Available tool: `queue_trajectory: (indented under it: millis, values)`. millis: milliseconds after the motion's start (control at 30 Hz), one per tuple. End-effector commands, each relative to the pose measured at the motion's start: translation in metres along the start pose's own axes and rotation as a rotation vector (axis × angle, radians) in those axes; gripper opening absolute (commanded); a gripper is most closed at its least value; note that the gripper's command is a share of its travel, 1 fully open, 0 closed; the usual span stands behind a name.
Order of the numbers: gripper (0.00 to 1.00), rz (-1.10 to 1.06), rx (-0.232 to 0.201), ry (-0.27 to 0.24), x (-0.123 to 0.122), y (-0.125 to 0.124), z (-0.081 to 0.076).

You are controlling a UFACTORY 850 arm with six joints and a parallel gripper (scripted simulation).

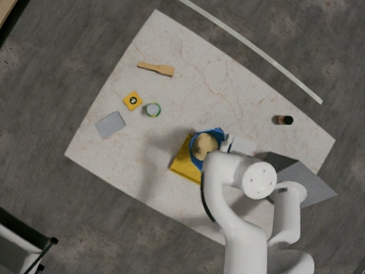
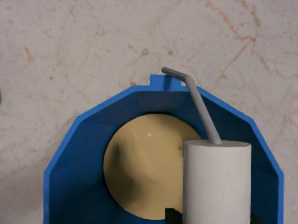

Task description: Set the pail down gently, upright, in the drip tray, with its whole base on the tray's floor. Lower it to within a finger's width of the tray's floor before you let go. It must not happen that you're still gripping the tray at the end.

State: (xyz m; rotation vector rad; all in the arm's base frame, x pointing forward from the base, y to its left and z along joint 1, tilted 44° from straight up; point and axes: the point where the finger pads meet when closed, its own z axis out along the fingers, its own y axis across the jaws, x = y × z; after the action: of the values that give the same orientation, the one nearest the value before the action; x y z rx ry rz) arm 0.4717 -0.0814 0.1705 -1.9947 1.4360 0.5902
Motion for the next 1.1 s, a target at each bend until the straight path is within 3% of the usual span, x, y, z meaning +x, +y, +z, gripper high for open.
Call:
queue_trajectory:
  millis: [0, 1067]
  values:
    - [0.00, 0.000, 0.001, 0.002, -0.015, 0.000, -0.001]
    - [0.00, 0.000, 0.001, 0.002, -0.071, 0.003, -0.001]
